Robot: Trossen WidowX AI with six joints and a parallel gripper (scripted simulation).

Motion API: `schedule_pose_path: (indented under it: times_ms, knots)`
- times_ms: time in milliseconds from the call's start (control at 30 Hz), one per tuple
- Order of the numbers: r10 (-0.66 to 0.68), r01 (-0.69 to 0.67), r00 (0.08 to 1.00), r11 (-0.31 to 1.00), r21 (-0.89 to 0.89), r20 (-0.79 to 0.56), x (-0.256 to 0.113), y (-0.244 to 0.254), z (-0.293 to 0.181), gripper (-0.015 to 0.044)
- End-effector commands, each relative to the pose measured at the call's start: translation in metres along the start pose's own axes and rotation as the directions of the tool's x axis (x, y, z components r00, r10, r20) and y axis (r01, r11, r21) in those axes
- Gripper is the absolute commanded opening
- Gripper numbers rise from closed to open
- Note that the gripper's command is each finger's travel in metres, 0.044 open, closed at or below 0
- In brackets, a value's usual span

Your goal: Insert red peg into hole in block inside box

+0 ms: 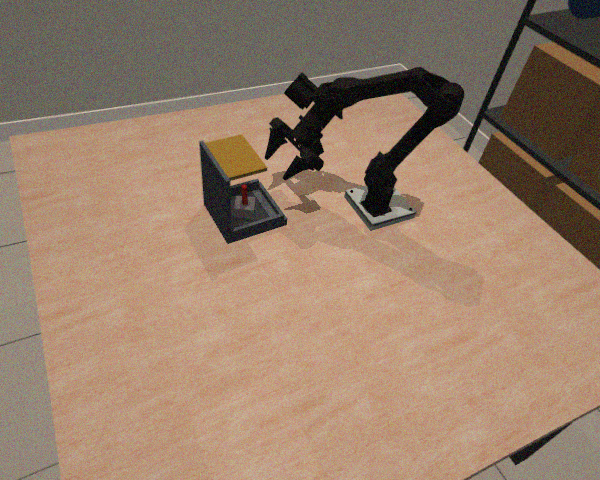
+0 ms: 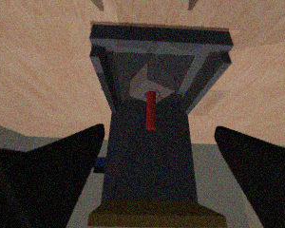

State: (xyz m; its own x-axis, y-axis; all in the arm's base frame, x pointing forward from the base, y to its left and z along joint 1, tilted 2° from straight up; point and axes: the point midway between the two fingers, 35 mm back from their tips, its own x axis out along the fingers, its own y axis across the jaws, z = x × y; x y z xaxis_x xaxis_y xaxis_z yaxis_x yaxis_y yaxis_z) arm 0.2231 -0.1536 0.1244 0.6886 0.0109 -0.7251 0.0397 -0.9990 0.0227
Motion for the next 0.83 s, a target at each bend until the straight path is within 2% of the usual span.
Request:
schedule_pose_path:
  times_ms: [0,800]
  knots:
    - [0.001,-0.001,1.0,1.0,-0.006,-0.007,-0.016,-0.0035,-0.0038,0.044]
    - [0.001,-0.001,1.0,1.0,-0.006,-0.007,-0.0193,-0.0044,-0.0042,0.044]
